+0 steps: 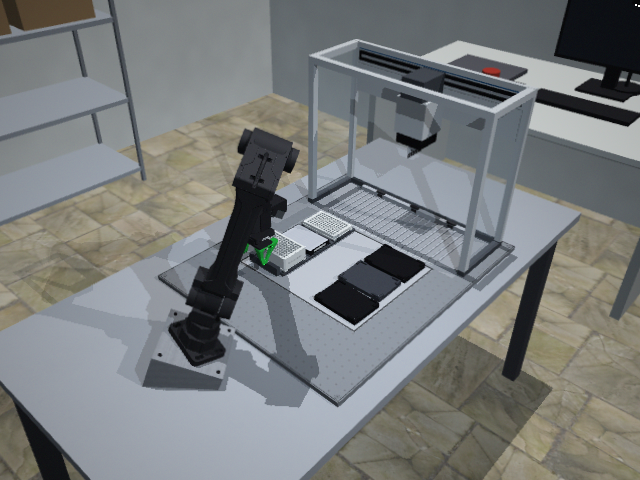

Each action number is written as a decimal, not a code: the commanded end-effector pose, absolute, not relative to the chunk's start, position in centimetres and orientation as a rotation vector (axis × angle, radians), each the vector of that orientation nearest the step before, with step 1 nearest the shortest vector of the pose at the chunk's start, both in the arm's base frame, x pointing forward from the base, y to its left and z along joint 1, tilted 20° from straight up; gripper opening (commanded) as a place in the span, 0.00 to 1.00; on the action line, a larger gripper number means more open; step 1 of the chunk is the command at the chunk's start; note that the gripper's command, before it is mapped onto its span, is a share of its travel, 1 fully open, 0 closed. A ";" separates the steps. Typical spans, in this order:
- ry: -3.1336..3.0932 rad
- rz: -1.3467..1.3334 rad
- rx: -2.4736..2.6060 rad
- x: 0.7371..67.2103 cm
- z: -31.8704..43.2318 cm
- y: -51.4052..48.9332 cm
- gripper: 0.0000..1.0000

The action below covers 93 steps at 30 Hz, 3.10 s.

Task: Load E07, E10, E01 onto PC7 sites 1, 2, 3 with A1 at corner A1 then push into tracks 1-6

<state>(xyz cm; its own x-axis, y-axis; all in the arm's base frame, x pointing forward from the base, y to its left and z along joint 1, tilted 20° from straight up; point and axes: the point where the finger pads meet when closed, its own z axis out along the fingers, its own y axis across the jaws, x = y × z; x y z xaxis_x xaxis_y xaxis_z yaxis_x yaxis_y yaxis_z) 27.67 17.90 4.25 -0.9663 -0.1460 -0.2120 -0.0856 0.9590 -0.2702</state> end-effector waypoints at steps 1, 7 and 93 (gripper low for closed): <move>2.868 -0.371 -0.188 28.5 3.6 18.0 0.80; 2.869 -0.371 -0.188 28.8 2.6 17.7 0.80; 2.850 -0.351 -0.181 32.5 1.4 18.3 0.80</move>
<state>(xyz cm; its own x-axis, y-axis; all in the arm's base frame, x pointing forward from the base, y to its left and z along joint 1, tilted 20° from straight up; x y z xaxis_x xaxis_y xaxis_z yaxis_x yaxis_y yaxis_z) 30.33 17.23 0.29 -0.9639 -0.1567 -0.2154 -0.0964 0.9591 -0.2663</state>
